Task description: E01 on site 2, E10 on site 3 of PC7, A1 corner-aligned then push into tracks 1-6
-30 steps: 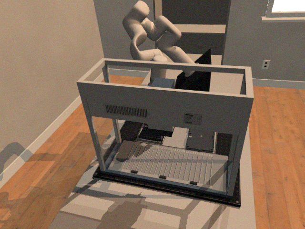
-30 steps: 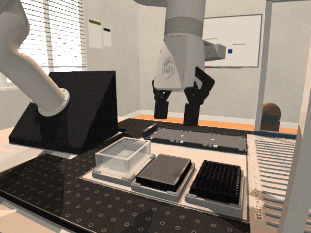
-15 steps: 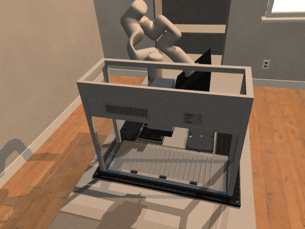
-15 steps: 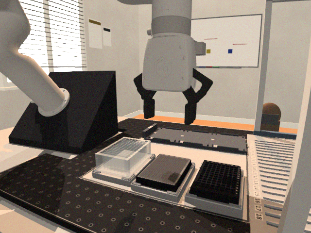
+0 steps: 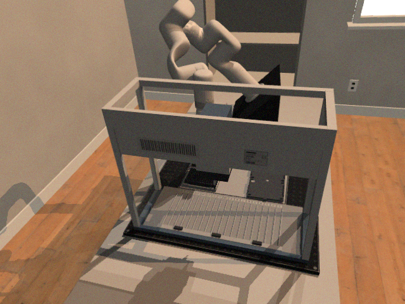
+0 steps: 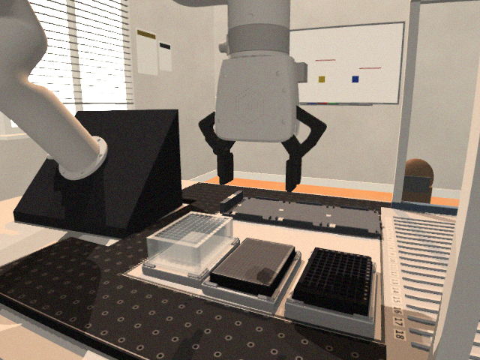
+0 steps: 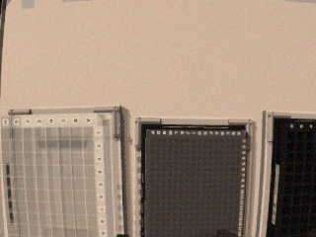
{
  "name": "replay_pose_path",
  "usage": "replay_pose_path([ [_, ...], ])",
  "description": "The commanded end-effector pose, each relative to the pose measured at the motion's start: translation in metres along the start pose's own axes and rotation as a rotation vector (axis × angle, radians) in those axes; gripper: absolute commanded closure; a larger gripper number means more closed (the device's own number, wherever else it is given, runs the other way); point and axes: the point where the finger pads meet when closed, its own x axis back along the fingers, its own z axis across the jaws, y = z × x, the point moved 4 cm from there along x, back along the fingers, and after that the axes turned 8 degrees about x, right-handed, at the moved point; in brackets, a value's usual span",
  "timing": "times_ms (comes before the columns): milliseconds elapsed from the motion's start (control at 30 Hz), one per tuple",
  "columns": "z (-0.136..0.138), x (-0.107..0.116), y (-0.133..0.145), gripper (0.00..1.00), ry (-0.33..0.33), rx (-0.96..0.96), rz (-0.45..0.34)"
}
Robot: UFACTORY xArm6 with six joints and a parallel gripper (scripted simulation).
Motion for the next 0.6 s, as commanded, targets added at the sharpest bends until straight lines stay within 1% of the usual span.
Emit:
replay_pose_path([
  [0,0.001,-0.003,0.0,0.0,0.003,-0.001,0.0],
  [133,0.001,-0.007,0.0,0.0,0.003,-0.001,0.0],
  [567,0.001,-0.028,0.0,0.0,0.003,-0.001,0.0],
])
